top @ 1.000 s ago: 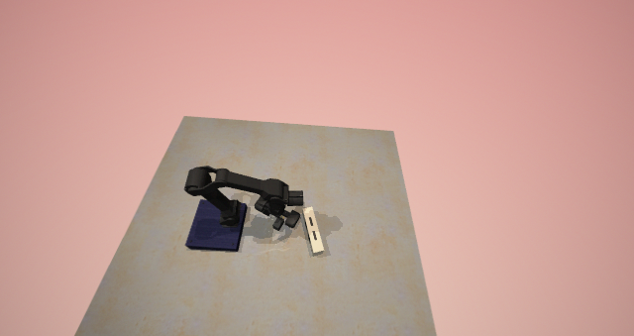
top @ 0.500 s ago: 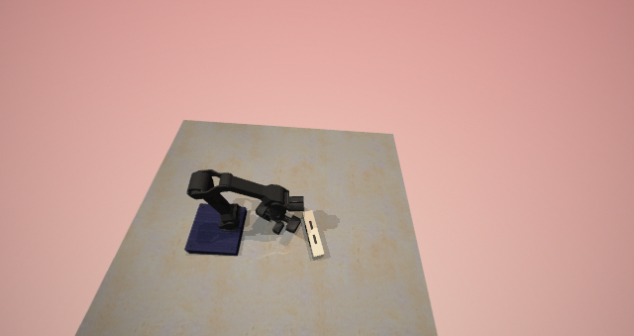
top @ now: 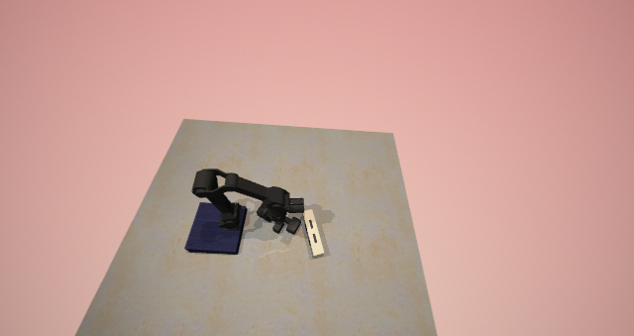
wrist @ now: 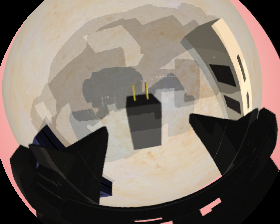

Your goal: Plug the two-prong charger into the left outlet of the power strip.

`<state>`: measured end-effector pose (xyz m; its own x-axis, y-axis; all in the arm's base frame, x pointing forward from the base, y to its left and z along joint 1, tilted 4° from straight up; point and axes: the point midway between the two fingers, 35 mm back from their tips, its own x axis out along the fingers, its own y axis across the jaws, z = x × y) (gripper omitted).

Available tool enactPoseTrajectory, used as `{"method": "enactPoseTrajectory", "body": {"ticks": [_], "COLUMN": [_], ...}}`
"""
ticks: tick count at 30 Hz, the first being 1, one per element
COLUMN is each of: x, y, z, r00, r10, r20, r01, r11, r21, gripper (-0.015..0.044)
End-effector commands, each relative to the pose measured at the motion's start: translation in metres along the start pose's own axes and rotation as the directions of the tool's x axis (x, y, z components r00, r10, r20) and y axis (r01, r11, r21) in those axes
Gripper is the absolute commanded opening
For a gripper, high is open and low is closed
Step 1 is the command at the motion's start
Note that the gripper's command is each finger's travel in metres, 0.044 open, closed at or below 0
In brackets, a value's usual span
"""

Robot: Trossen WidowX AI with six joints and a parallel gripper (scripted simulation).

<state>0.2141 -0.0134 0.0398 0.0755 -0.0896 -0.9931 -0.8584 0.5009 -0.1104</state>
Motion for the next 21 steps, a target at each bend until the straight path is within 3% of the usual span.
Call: {"method": "enactPoseTrajectory", "body": {"ticks": [1, 19, 21], "x": [0.010, 0.026, 0.023], "y": [0.004, 0.006, 0.003], "z": [-0.001, -0.001, 0.000], "r00": [1.000, 1.000, 1.000], "r10": [0.015, 0.015, 0.006], "r20": [-0.005, -0.005, -0.003], "r01": [-0.015, -0.015, -0.006], "r11": [1.000, 1.000, 1.000], "r21": [0.002, 0.002, 0.002], "gripper": [0.0440, 0.0440, 0.0387]}}
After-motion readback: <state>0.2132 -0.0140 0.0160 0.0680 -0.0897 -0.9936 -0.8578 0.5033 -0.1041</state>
